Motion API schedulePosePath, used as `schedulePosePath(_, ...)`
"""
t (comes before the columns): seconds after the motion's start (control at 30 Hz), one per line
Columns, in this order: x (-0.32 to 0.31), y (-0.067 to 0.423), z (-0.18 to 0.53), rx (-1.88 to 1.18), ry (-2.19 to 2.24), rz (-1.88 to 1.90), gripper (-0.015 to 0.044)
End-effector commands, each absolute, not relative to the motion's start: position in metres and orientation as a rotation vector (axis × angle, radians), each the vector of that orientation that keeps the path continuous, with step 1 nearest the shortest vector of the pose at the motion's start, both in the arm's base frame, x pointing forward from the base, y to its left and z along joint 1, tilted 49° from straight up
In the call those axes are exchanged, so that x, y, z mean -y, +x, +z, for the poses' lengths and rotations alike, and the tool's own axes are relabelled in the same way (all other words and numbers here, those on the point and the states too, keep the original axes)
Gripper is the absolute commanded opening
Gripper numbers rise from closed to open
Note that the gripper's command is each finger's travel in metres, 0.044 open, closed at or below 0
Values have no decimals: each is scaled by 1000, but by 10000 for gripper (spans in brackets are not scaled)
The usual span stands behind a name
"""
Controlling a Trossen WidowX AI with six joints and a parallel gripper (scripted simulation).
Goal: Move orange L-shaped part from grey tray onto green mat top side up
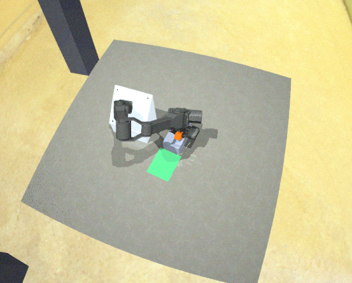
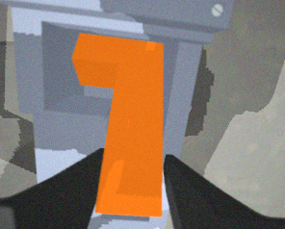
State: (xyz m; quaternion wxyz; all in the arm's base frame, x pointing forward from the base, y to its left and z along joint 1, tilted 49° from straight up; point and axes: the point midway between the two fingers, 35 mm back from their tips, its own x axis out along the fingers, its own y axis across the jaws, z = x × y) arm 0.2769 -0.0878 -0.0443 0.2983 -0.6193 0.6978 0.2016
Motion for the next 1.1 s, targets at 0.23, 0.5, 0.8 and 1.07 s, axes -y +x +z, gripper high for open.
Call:
schedulePosePath(0.23,88,277,-44,-1854,-1642,533,82)
schedulePosePath(0.5,88,277,-44,-1854,-1642,533,0)
schedulePosePath(0.8,79,277,-37,-1856,-1644,536,0)
schedulePosePath(1.07,70,278,-28,-1857,-1645,537,0)
